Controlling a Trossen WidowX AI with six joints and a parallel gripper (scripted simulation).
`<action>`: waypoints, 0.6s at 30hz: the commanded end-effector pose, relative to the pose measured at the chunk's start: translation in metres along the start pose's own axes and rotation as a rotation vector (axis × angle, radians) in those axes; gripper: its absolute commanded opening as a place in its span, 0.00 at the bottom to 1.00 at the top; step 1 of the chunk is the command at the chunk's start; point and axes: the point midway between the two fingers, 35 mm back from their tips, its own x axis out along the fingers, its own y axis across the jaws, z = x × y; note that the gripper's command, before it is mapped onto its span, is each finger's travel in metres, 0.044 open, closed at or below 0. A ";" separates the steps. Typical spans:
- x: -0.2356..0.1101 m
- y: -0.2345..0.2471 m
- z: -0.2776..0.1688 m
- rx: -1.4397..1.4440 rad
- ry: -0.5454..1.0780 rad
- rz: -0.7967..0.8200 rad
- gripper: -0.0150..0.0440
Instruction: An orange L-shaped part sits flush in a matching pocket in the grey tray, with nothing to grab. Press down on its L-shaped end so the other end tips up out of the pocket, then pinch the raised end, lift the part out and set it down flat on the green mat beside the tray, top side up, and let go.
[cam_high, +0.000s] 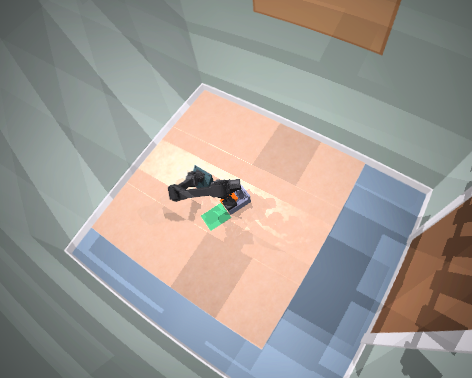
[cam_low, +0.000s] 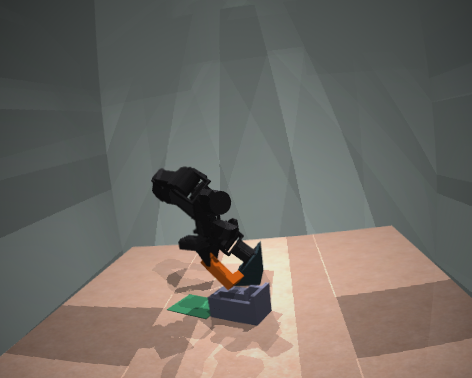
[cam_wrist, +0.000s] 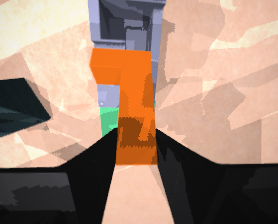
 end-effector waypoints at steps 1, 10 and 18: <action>0.000 0.001 -0.016 -0.006 0.004 -0.003 0.25; 0.000 0.005 -0.050 -0.009 -0.018 -0.021 0.25; 0.000 0.008 -0.081 -0.011 -0.050 -0.048 0.25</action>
